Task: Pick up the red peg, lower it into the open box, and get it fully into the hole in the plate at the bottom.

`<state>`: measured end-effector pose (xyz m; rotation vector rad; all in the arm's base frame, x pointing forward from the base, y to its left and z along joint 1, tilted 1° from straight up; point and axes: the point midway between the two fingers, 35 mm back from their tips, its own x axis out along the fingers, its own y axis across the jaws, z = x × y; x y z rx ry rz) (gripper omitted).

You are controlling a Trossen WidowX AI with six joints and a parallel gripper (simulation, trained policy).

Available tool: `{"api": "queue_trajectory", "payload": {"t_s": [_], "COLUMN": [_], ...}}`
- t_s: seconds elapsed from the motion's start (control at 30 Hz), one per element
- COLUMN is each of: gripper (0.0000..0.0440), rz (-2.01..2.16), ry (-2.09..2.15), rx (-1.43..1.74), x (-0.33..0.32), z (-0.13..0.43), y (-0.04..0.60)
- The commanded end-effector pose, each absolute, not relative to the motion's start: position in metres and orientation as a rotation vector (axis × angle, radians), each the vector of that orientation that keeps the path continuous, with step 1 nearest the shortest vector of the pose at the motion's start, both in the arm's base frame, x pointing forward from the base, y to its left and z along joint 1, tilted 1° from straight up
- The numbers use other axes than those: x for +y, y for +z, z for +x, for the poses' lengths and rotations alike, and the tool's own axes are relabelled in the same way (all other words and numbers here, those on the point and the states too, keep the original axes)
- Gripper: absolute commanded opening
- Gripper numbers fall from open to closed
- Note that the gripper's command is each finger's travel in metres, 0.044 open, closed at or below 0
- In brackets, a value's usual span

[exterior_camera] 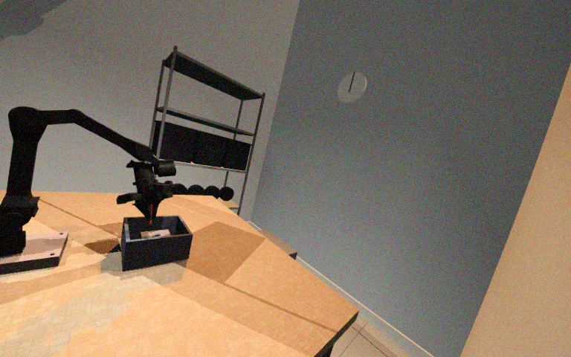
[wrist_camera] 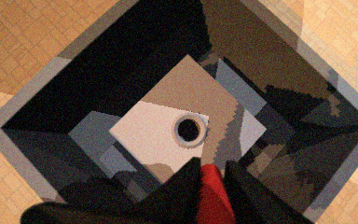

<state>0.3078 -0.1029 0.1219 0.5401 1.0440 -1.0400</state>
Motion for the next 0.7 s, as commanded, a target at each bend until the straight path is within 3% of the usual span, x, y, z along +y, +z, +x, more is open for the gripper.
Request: {"api": "queue_trajectory", "payload": {"t_s": [0.0,0.37,0.6,0.67], "gripper": [0.0001,0.0010,0.0167,0.0177], "rz": [0.534,0.500,0.488,0.465], "ry": [-1.009,-0.888,-0.828,-0.812], "rx": [1.069,1.156,1.231,1.249], "x": [-0.116,-0.130,-0.132,-0.135], "z": [0.317,0.330,0.331,0.329], "y": [0.112,0.082,0.061,0.061]}}
